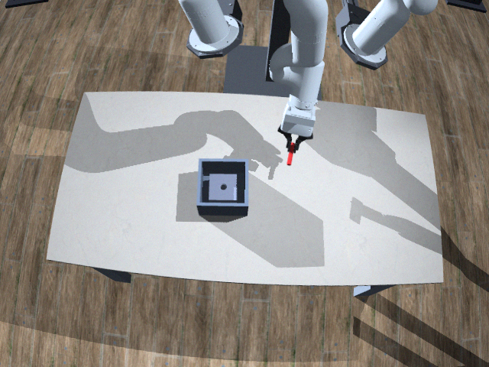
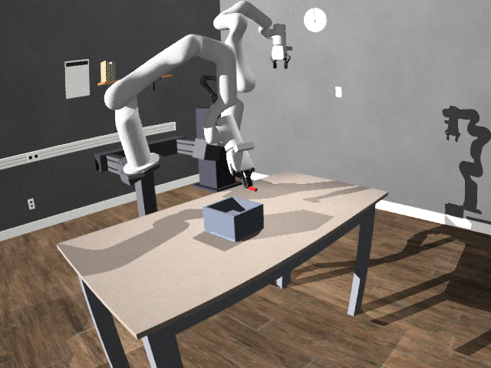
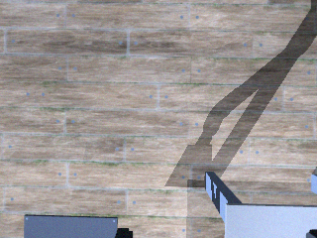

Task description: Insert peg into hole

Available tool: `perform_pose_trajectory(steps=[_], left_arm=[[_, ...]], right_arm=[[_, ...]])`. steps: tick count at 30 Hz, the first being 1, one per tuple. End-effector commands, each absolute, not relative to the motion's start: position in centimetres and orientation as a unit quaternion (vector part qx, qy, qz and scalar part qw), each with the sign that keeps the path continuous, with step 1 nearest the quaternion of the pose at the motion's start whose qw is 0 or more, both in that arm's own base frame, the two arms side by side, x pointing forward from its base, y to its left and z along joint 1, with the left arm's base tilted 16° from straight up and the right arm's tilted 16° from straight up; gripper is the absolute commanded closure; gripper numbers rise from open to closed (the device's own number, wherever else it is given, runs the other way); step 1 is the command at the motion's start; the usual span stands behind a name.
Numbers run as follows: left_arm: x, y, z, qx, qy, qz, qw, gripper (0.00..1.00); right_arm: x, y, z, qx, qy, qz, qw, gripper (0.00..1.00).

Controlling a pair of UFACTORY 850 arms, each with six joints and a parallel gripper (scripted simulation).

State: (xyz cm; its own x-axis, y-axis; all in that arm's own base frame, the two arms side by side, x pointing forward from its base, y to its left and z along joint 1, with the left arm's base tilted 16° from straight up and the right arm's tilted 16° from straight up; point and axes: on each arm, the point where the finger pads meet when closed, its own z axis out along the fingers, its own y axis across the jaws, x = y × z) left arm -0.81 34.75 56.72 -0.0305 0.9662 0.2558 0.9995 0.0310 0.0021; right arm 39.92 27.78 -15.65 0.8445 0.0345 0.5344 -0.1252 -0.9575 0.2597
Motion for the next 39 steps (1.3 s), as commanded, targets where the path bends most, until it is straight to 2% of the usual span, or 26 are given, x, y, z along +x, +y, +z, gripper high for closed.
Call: perform_pose_trajectory(steps=[1, 19, 39], left_arm=[[-0.82, 34.98, 56.88, -0.692, -0.709, -0.094, 0.096, 0.0], [-0.82, 34.98, 56.88, -0.692, -0.709, -0.094, 0.096, 0.0], [-0.82, 34.98, 56.88, -0.692, -0.709, -0.094, 0.096, 0.0]], right_arm=[[40.16, 27.82, -15.47, 0.948, -0.026, 0.283, 0.144, 1.0], [40.16, 27.78, -15.49, 0.958, -0.032, 0.247, 0.143, 1.0], [40.13, 27.69, -15.52, 0.979, -0.048, 0.138, 0.142, 1.0]])
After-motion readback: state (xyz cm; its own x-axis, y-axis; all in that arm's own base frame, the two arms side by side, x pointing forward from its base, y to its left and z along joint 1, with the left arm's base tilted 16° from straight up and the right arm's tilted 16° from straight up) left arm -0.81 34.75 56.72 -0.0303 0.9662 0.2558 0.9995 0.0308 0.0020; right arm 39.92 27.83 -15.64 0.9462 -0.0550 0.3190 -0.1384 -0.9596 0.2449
